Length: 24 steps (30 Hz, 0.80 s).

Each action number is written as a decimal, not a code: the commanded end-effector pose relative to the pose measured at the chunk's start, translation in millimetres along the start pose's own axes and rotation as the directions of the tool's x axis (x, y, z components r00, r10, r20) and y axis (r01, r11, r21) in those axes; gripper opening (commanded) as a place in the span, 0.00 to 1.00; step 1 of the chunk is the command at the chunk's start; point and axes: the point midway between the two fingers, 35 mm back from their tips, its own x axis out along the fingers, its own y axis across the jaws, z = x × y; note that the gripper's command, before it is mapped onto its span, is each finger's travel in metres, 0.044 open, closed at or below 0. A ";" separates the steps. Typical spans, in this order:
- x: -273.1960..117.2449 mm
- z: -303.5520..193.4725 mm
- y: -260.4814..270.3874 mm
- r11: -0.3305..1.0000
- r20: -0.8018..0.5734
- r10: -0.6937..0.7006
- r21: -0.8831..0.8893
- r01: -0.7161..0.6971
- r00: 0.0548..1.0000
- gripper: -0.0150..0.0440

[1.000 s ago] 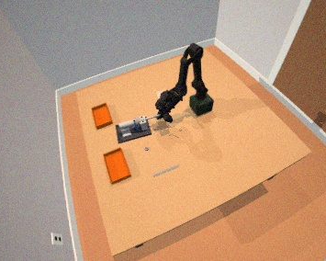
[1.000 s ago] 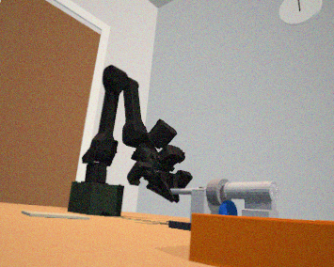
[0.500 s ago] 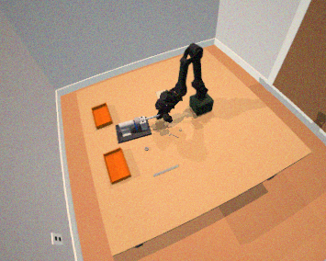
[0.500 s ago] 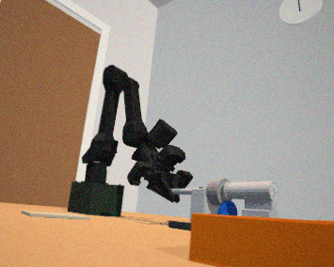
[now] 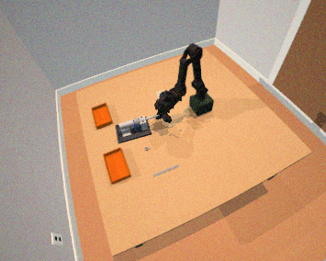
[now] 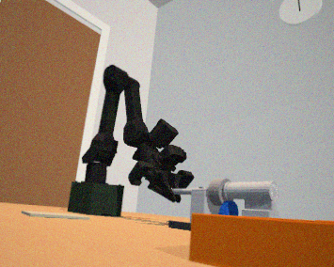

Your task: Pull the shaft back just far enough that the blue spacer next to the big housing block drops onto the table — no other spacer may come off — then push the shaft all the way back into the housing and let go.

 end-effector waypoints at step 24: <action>6.4 6.3 0.3 1.000 0.001 0.000 -0.001 0.000 1.000 0.25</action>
